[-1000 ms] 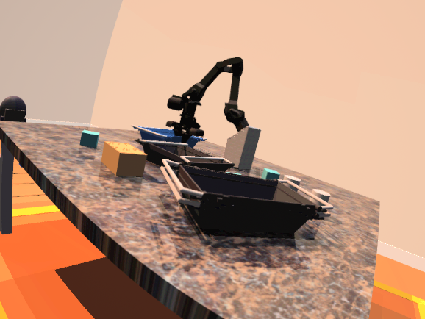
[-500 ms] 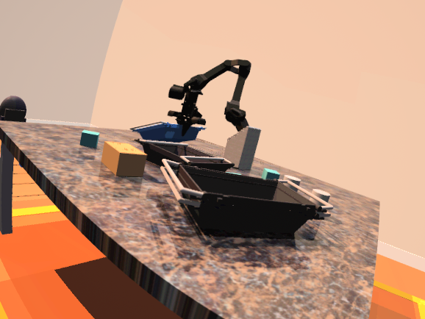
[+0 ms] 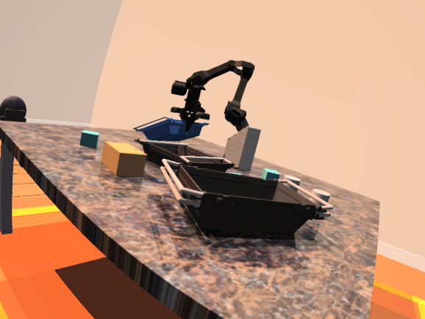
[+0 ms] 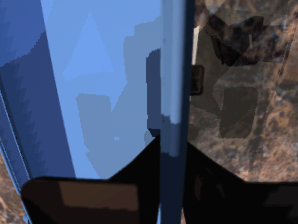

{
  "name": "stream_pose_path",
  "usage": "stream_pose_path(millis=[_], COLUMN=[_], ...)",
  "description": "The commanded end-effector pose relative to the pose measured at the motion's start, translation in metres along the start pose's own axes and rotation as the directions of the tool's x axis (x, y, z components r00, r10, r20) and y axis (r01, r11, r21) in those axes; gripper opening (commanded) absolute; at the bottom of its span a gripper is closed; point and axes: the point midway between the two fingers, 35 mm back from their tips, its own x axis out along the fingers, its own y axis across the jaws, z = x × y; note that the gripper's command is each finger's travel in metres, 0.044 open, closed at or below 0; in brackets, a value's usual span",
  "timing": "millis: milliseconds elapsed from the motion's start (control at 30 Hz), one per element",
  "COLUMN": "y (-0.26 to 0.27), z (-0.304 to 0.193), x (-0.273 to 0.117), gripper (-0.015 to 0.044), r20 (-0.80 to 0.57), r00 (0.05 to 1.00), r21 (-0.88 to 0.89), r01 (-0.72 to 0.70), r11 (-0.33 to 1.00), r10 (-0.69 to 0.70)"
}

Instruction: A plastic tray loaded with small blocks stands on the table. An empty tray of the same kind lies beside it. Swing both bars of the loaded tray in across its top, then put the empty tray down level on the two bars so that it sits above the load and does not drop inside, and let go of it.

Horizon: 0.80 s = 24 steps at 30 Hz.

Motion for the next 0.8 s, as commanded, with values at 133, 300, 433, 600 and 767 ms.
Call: stream_pose_path(millis=[133, 300, 433, 600, 767], y=[0.014, 0.026, 0.034, 0.044, 0.053], z=[-0.003, -0.007, -0.010, -0.012, -0.014], x=[-0.018, -0.036, -0.050, -0.069, -0.087], gripper=[0.0000, 0.0000, 0.0000, 0.0000, 0.0000], r20=[-0.009, -0.009, -0.010, -0.010, -0.010], r00=[1.000, 1.000, 1.000, 1.000, 1.000], r21=[0.019, 0.020, 0.021, 0.021, 0.021], r01=[-0.026, -0.023, -0.022, -0.022, -0.024], r11=[0.999, 1.000, 1.000, 1.000, 1.000], r10=[0.026, 0.023, 0.022, 0.022, 0.024])
